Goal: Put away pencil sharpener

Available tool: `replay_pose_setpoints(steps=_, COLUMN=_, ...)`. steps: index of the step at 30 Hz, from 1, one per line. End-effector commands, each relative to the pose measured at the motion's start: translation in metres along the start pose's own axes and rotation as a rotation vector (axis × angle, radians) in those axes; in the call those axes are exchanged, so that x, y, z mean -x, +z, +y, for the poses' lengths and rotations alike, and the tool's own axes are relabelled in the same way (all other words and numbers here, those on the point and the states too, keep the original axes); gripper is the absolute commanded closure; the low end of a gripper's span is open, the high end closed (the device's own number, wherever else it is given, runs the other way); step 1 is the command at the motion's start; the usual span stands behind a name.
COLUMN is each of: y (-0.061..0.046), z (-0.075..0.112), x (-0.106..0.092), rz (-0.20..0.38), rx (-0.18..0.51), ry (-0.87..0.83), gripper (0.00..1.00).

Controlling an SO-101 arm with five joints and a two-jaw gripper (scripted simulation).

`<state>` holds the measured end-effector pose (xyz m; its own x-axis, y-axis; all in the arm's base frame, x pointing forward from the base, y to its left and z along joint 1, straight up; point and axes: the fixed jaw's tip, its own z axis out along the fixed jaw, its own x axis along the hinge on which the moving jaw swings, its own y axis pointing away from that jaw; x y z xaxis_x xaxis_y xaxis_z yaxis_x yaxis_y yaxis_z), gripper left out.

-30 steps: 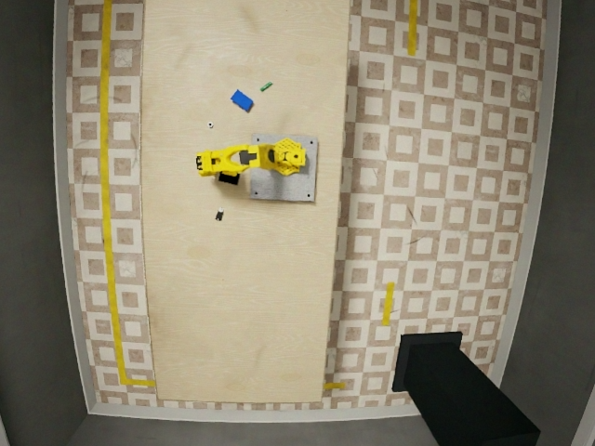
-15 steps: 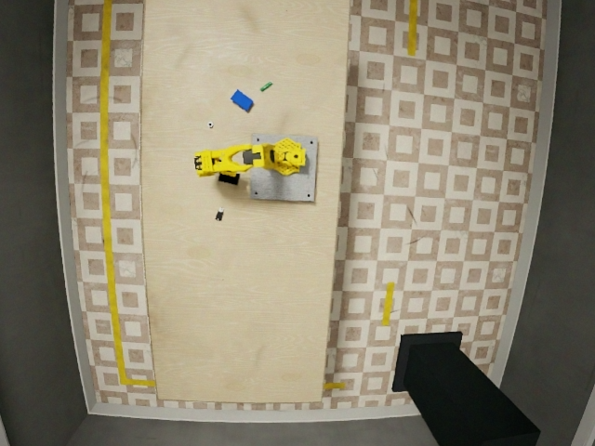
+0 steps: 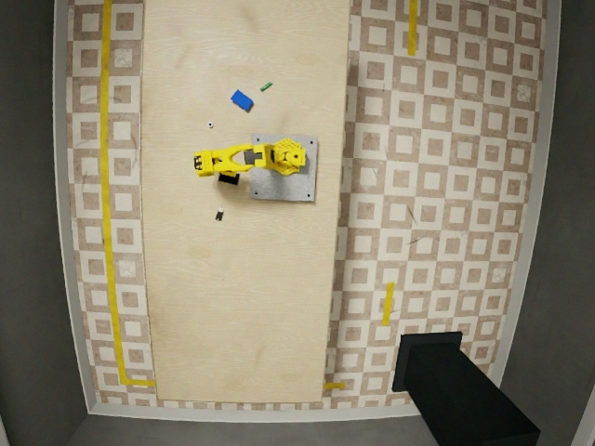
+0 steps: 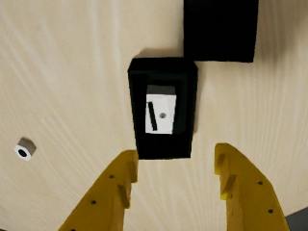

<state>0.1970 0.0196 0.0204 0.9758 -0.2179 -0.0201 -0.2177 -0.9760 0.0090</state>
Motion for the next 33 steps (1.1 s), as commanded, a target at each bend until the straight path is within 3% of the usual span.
replay_pose_setpoints(steps=1, y=-0.005, z=-0.002, x=-0.001, rz=0.019, rx=-0.008, ry=0.001, gripper=0.82)
replay_pose_setpoints(steps=13, y=-0.015, z=-0.005, x=-0.008, rz=0.019, rx=-0.008, ry=0.001, gripper=0.82)
replay_pose_setpoints(steps=33, y=-0.015, z=-0.005, x=-0.008, rz=0.019, rx=-0.008, ry=0.001, gripper=0.82)
